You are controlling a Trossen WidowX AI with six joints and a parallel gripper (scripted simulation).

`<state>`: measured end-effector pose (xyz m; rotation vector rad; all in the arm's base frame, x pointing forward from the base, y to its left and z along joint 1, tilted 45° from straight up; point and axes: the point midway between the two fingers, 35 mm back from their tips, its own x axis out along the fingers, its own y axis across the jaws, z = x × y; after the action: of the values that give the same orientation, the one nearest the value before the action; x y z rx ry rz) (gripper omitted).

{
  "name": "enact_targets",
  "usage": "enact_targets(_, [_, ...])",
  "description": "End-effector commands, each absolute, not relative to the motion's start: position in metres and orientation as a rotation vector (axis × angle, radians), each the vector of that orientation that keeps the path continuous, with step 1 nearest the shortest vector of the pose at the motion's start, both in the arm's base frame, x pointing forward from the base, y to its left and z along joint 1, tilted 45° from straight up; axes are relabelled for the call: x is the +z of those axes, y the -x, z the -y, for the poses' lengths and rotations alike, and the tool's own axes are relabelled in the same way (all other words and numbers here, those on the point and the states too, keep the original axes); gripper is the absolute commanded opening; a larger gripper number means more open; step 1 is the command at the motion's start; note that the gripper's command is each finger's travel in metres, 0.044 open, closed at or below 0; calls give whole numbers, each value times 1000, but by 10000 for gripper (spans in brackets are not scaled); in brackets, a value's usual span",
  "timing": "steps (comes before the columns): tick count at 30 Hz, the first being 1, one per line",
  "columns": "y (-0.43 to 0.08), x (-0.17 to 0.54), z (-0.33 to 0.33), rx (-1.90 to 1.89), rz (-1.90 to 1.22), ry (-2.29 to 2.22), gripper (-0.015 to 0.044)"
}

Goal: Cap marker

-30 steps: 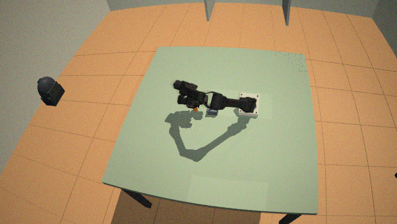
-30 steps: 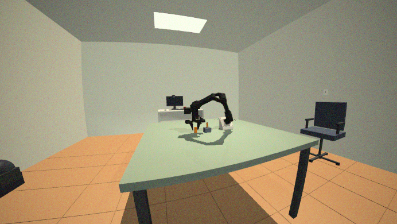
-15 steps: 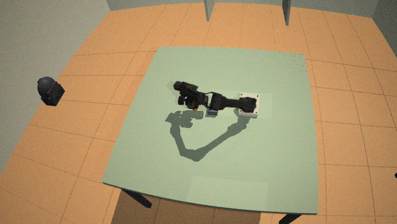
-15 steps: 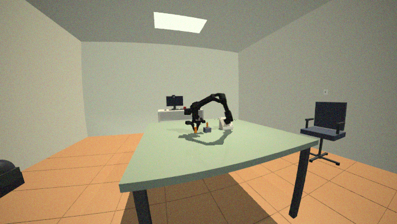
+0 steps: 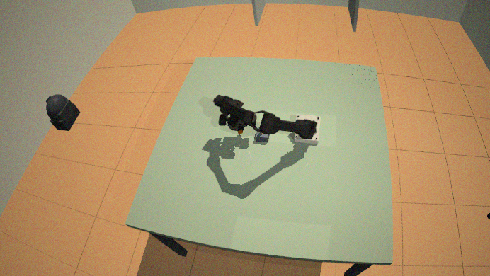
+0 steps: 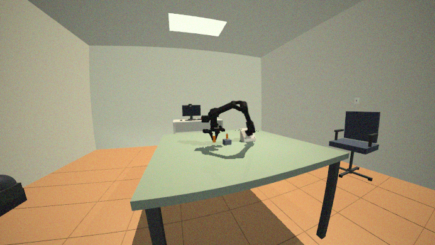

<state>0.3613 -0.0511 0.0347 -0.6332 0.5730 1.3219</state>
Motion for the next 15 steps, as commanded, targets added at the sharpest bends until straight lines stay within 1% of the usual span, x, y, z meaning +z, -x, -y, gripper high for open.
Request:
enact_targets(1, [-360, 43, 59, 1323, -573, 644, 0])
enact_targets(11, [-355, 59, 74, 1323, -573, 644, 0])
enact_targets(15, [-342, 63, 78, 1322, -576, 645, 0])
